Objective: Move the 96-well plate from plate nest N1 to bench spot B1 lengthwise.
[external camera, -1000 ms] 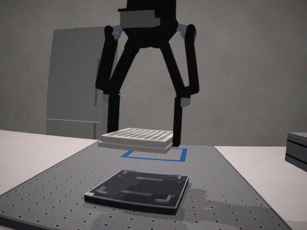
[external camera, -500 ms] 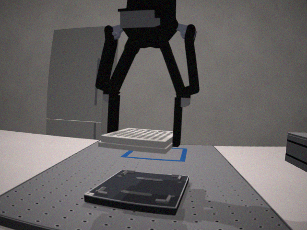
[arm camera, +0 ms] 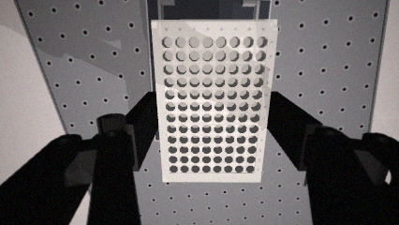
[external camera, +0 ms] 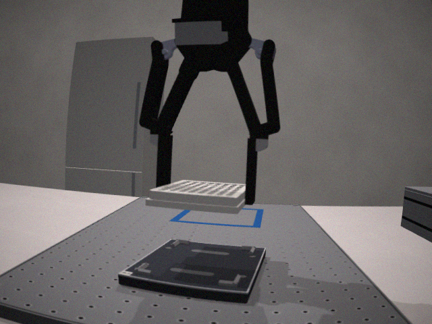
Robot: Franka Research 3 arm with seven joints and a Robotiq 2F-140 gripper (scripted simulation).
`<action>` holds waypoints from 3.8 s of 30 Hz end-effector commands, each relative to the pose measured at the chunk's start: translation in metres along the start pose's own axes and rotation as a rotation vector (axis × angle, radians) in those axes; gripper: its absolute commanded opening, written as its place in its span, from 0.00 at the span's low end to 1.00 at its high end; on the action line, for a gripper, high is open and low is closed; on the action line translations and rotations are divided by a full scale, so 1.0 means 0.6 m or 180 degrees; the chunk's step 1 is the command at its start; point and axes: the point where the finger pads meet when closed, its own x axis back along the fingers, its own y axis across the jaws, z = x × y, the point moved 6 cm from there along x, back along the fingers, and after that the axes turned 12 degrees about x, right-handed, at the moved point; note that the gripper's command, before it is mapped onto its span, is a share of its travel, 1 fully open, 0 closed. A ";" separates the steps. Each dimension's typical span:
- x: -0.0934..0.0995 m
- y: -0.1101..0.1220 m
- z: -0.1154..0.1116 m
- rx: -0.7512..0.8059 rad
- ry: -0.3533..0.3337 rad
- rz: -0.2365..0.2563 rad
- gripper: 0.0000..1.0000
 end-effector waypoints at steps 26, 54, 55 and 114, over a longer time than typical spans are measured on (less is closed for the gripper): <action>-0.005 -0.013 -0.136 0.0159 -0.0003 0.0001 0.60; -0.010 -0.026 -0.280 0.0159 -0.0003 0.0001 0.60; -0.010 -0.027 -0.286 0.0159 -0.0003 0.0001 0.60; -0.019 -0.053 -0.561 0.0159 -0.0003 0.0001 0.60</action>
